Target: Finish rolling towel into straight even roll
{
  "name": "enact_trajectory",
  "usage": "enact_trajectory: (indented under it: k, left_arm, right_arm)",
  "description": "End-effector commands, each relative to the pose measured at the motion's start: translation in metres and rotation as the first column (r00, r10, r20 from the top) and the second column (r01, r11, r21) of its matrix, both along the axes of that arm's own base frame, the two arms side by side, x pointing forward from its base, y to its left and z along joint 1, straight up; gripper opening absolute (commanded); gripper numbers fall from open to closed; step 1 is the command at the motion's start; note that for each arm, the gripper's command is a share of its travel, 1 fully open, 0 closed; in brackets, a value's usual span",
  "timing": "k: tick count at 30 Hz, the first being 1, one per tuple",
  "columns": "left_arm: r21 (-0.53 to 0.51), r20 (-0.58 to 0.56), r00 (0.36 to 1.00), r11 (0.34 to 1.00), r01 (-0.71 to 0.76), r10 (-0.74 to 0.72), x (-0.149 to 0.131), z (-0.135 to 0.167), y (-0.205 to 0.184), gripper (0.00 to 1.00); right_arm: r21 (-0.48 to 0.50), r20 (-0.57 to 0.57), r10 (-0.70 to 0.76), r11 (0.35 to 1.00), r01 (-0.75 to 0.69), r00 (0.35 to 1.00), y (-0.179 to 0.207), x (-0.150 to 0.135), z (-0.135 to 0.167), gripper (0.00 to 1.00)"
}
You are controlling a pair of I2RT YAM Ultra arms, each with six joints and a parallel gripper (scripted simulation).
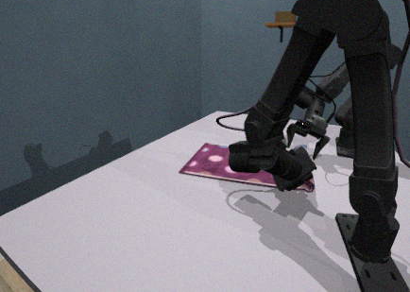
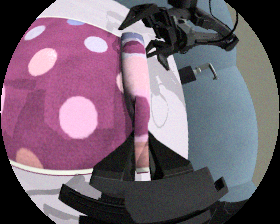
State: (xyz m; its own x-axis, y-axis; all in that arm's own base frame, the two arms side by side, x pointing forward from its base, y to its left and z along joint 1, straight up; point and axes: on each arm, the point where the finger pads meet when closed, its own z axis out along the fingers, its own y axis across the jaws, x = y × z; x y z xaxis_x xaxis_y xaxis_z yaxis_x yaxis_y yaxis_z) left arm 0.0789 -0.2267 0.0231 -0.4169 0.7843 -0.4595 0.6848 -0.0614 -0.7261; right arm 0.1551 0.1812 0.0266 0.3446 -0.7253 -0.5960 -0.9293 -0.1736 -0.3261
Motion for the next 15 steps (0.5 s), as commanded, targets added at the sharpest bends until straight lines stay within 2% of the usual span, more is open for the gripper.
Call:
enact_trajectory:
  k: [1,7,9,15]
  left_arm:
    - [-0.001,0.028,1.000,1.000,0.008,-0.008,0.0064,-0.0035,-0.0005,0.14]
    - [-0.001,0.028,1.000,1.000,0.008,-0.008,0.0064,-0.0035,-0.0005,0.14]
    - [-0.001,0.028,1.000,1.000,0.008,-0.008,0.0064,-0.0035,-0.0005,0.14]
    - [-0.001,0.028,1.000,1.000,0.008,-0.008,0.0064,-0.0035,-0.0005,0.14]
  right_arm:
    - [0.018,0.014,0.005,1.000,-0.005,1.000,0.0065,0.0036,-0.0012,0.89]
    - [0.018,0.014,0.005,1.000,-0.005,1.000,0.0065,0.0036,-0.0027,0.64]
    - [0.018,0.014,0.005,1.000,-0.005,1.000,0.0065,0.0036,-0.0027,0.64]
    - [0.018,0.014,0.005,1.000,-0.005,1.000,0.0065,0.0036,-0.0027,0.38]
